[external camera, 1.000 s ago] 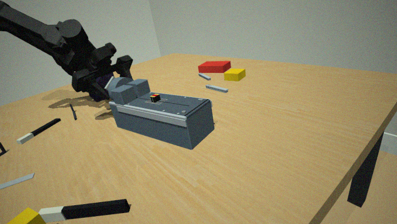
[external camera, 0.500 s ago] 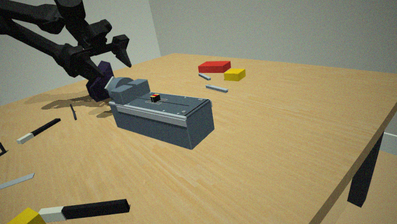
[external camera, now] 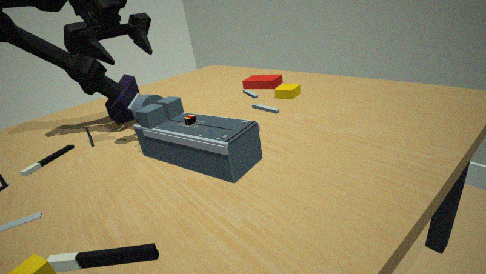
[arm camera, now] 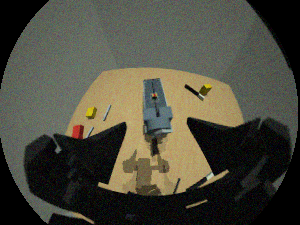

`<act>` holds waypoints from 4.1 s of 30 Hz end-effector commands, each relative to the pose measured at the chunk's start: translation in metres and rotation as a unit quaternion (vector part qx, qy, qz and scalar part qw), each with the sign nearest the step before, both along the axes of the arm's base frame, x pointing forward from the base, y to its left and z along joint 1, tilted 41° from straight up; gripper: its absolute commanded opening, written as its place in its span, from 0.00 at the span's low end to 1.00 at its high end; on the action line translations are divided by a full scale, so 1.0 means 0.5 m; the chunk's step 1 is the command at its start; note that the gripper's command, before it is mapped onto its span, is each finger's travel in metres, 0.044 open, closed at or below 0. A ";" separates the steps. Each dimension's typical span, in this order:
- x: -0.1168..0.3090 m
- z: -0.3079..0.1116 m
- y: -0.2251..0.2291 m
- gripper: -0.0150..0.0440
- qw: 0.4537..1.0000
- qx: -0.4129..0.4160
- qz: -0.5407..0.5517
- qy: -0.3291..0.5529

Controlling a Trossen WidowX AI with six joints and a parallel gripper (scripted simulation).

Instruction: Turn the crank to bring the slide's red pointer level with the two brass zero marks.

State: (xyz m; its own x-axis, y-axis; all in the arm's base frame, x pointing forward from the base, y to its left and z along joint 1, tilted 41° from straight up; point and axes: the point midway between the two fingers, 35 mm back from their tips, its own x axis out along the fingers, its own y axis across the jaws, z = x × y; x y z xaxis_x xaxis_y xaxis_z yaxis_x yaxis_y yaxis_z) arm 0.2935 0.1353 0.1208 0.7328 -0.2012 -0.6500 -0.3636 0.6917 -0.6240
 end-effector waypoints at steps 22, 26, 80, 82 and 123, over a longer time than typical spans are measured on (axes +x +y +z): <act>0.216 -0.034 0.055 1.00 0.995 -0.039 -0.086 -0.034; 0.225 -0.077 0.022 1.00 0.995 -0.039 -0.087 -0.034; 0.229 -0.124 -0.021 0.25 0.995 -0.040 -0.086 -0.035; 0.229 -0.124 -0.021 0.25 0.995 -0.040 -0.086 -0.035; 0.230 -0.121 -0.021 0.51 0.995 -0.039 -0.088 -0.037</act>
State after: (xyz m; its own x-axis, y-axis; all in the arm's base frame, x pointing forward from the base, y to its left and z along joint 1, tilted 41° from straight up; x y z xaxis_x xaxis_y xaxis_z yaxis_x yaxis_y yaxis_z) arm 0.4083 0.1246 0.0605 0.7276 -0.3781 -0.5724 -0.1921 0.6887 -0.6992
